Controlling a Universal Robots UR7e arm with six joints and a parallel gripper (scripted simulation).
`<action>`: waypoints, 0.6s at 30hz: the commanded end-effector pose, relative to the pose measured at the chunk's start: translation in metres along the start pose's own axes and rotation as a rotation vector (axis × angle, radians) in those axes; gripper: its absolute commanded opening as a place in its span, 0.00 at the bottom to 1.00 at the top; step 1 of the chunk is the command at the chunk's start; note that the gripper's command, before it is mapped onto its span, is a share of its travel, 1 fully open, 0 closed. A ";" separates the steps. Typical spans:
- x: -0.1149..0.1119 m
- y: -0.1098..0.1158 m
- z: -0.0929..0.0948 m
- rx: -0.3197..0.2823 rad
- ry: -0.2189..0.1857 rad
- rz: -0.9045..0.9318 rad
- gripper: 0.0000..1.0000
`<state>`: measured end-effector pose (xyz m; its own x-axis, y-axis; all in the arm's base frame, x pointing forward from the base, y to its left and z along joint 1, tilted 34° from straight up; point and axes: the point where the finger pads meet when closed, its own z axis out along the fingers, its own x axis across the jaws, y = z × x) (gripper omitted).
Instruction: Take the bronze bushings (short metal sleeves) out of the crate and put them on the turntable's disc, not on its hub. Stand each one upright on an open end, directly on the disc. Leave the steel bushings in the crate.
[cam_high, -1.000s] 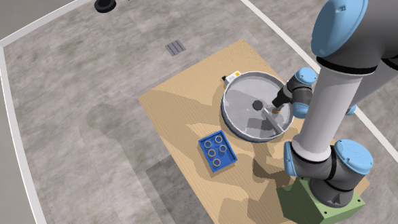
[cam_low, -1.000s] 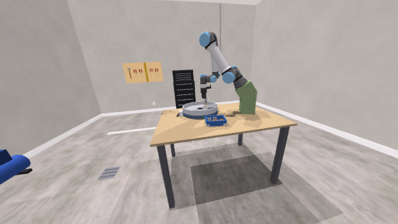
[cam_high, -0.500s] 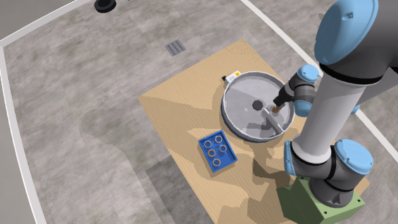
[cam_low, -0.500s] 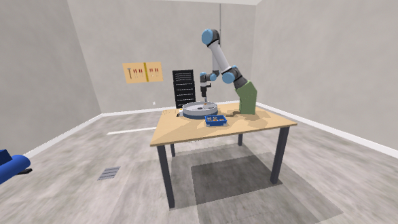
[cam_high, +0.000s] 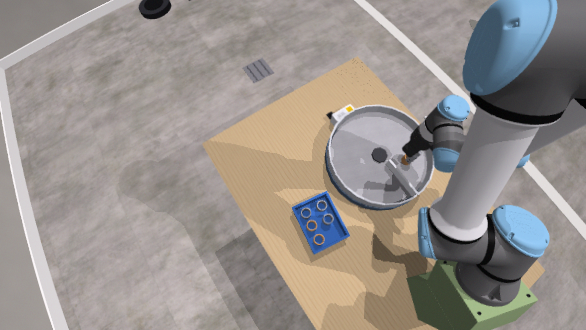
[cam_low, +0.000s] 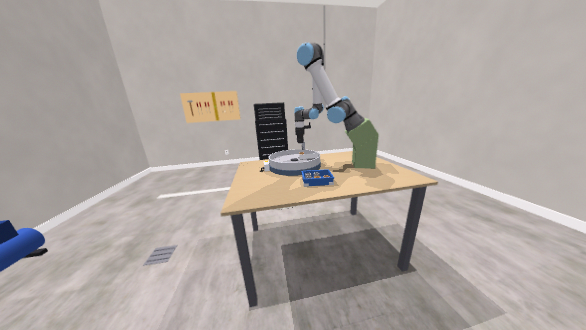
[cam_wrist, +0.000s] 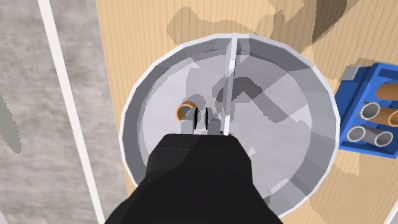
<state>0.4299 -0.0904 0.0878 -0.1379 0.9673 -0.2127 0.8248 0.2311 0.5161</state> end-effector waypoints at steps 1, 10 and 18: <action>0.000 -0.001 0.000 0.000 0.000 0.001 0.38; 0.000 -0.001 0.000 0.000 0.000 0.001 0.38; 0.002 -0.001 0.000 0.001 0.002 0.000 0.36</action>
<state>0.4299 -0.0904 0.0878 -0.1379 0.9673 -0.2127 0.8248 0.2311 0.5161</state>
